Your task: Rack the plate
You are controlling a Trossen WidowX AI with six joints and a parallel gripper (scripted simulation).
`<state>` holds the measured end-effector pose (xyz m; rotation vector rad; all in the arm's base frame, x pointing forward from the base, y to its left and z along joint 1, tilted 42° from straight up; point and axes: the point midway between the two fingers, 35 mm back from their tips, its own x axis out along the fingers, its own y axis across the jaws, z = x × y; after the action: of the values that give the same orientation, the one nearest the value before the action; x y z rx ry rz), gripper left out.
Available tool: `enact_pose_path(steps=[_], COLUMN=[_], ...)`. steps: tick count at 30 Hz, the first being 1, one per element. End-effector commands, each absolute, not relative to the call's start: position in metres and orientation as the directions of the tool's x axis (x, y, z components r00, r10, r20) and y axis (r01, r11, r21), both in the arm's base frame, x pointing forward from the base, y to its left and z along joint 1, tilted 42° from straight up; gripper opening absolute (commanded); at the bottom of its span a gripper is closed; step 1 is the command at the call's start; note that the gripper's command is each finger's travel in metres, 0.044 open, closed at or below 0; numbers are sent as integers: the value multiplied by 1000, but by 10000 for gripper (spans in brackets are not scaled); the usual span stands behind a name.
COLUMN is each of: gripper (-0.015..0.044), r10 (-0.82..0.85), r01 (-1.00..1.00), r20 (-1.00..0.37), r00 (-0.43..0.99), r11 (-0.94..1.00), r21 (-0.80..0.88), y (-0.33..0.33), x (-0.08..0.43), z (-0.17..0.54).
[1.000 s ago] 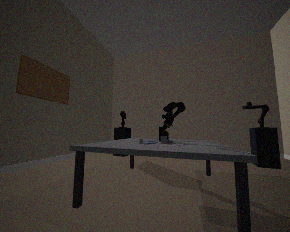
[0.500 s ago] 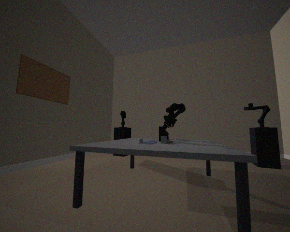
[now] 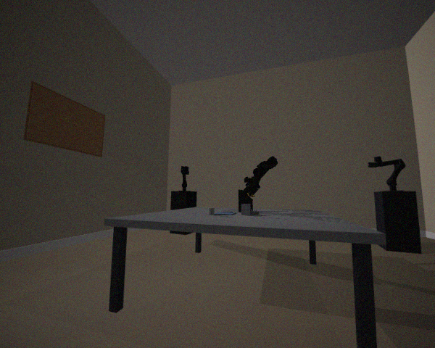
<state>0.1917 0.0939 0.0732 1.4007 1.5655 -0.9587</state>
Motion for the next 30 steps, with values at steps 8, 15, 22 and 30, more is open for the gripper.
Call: enact_pose_path(steps=[8,15,22,30], gripper=[0,0,0,0], r10=[180,73,-13,-82], r01=[964,925,872,795], r20=[-983,-988,-968,-916], r00=[35,134,250,394], r11=[254,349,438,529], r21=[81,151,219,295], y=[97,101,107,116], x=[201,208,215,221], z=[37,21,10,2])
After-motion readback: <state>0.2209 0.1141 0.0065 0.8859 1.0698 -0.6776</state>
